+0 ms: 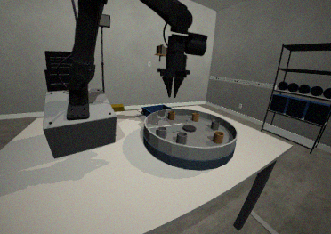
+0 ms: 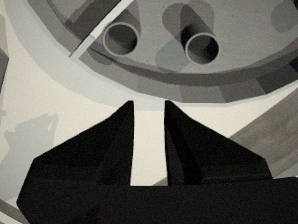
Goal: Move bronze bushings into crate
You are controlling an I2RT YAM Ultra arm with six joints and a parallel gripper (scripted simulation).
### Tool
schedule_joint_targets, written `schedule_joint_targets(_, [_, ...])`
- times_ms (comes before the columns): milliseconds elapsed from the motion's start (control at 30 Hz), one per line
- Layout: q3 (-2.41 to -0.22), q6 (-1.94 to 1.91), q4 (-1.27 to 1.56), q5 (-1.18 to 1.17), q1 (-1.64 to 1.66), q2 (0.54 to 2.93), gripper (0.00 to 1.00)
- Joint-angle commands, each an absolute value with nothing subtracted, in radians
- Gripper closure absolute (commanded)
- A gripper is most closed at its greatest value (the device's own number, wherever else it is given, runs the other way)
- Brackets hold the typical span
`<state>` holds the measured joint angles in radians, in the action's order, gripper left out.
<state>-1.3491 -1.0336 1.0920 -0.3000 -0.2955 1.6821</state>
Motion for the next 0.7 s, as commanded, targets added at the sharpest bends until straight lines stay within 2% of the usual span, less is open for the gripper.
schedule_joint_targets(0, [-1.358,-1.025,1.086,-0.3,-0.29,1.664,0.82])
schedule_joint_targets(667, [-1.358,-1.025,1.086,-0.3,-0.29,1.664,0.82])
